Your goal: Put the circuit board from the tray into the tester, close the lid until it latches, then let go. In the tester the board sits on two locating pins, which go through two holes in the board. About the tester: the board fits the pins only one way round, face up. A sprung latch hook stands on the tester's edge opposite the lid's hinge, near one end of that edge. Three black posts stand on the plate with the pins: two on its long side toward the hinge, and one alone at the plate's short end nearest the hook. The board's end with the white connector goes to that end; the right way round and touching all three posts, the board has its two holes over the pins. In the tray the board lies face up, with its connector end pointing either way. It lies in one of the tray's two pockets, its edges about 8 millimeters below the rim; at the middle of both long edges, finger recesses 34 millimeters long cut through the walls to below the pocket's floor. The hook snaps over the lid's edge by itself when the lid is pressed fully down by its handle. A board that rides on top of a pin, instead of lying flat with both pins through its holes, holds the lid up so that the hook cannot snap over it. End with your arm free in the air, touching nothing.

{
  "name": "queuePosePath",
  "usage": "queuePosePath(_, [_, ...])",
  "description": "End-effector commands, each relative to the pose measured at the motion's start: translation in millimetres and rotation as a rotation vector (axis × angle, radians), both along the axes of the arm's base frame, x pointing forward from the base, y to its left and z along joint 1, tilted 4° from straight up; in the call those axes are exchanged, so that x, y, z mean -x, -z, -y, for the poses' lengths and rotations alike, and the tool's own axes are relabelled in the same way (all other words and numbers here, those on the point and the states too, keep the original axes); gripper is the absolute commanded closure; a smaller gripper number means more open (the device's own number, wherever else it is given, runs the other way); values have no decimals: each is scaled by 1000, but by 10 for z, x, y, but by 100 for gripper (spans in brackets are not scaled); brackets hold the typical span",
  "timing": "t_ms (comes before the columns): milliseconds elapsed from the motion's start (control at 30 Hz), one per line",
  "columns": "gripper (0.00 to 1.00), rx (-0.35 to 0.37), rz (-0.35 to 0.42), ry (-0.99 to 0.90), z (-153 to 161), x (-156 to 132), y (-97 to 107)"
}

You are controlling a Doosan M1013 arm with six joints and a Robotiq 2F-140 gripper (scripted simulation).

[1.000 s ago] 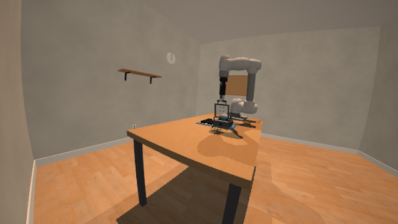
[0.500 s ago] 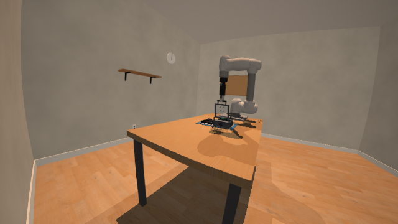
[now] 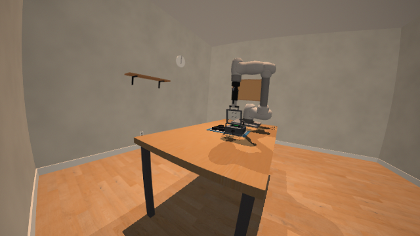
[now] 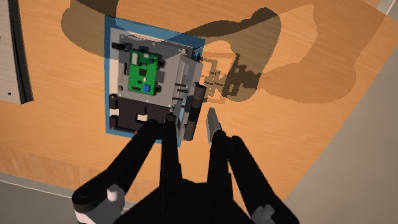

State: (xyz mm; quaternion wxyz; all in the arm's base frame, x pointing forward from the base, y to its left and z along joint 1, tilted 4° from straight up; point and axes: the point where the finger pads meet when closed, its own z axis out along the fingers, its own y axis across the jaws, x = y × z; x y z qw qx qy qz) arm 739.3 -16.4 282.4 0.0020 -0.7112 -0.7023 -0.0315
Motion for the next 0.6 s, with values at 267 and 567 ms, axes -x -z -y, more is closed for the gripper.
queuePosePath(267, [70, 0, 0, 0, 0, 1, -1])
queuePosePath(567, [100, 0, 0, 0, 0, 1, -1])
